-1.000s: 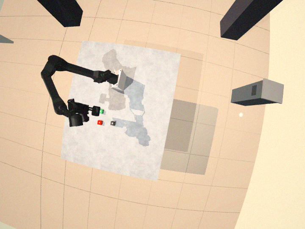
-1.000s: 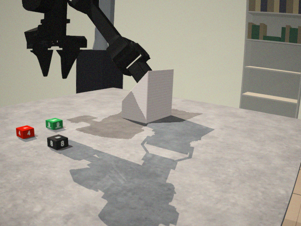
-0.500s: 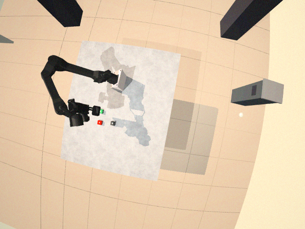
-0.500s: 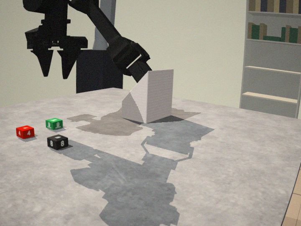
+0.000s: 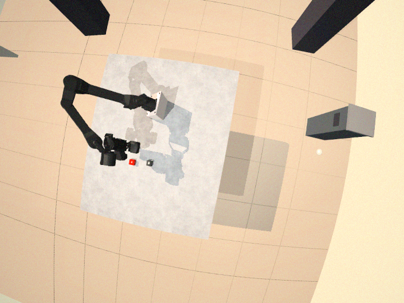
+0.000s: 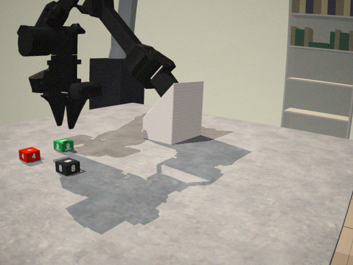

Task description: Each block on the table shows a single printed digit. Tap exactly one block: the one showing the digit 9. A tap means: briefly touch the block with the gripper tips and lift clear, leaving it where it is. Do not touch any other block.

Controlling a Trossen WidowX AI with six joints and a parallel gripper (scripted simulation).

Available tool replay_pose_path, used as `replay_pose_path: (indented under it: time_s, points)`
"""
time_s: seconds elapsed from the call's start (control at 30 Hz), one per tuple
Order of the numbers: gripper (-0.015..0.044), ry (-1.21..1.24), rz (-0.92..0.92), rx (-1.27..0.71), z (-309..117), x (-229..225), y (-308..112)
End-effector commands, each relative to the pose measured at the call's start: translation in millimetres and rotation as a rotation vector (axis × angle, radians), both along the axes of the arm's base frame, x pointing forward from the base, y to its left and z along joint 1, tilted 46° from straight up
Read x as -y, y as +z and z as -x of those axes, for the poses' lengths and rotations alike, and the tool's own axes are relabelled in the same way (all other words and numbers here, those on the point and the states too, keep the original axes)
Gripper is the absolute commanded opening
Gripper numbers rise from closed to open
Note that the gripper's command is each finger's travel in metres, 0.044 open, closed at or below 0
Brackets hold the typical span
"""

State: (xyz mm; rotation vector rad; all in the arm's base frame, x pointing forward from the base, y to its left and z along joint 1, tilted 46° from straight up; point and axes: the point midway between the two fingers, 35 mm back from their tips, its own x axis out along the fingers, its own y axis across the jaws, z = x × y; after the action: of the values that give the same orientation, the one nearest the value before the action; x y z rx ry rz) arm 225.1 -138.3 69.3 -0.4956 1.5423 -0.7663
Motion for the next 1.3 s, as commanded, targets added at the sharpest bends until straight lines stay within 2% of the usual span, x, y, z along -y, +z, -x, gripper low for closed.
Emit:
replay_pose_path:
  time_s: [0.0,1.0,1.13,1.27]
  points:
    - [0.002,0.009,0.006,-0.005,1.1,1.5,-1.8]
    - [0.002,0.009,0.007,-0.005,4.9,23.1,-22.4]
    - [0.002,0.009,0.007,-0.005,4.9,23.1,-22.4]
    - [0.002,0.009,0.005,-0.004,1.1,3.2,-3.3]
